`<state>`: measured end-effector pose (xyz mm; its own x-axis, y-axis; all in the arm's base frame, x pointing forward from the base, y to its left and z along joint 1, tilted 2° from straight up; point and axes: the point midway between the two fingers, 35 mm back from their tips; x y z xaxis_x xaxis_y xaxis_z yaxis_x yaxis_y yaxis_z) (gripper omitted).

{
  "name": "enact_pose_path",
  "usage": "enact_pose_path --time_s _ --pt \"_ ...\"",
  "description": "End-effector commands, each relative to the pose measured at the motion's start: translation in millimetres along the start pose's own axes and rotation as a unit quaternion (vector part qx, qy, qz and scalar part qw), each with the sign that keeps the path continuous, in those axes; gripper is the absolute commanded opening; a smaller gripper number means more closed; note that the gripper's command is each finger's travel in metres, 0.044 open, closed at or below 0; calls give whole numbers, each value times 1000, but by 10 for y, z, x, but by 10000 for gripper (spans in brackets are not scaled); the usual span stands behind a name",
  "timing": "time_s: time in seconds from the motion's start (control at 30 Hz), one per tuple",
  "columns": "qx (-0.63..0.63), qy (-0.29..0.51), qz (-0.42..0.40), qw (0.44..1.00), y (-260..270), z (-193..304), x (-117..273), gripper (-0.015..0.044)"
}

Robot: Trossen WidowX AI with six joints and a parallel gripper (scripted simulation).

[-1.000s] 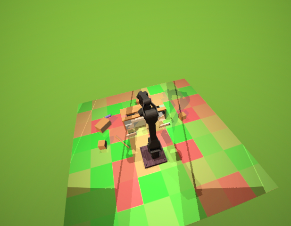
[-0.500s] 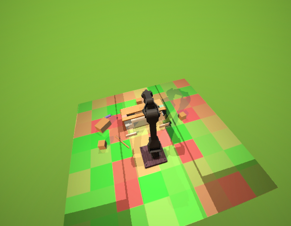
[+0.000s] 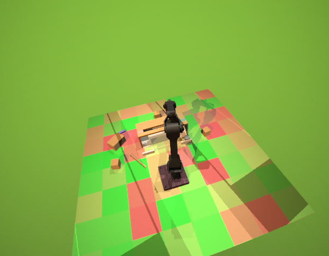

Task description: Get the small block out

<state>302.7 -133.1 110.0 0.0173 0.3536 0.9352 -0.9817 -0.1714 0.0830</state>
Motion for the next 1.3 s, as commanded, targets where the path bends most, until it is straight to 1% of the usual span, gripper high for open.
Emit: enact_pose_path --time_s 0.0,0.1,0.3,0.33,0.37,0.43,0.47,0.53,0.6,0.7,0.8,0.9,1.27 --pt "-1 2 4 1000 -1 97 268 400" --pt "-2 2 4 1000 29 154 488 400" --pt "-3 5 10 1000 11 160 469 400" --pt "-12 4 11 1000 13 164 469 374" --pt "-40 1 13 999 20 173 467 348" --pt "-141 -8 21 990 45 210 460 295" --pt "-197 -14 25 980 58 230 457 285" --pt "-305 -26 31 951 86 270 451 285" --pt "-410 -40 35 911 113 310 447 285" --pt "-554 -61 35 829 157 359 440 285" --pt "-682 -81 28 726 200 400 434 285" --pt "-789 -102 15 606 231 424 426 285" --pt "-935 -139 -27 324 287 468 413 285"
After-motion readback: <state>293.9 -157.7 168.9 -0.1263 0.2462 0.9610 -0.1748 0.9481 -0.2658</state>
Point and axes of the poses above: the point midway between the two fingers, 35 mm back from their tips, its own x axis back along the fingers, its own y axis across the jaws, z = x × y, and after that the axes turned 12 degrees about x, right-handed
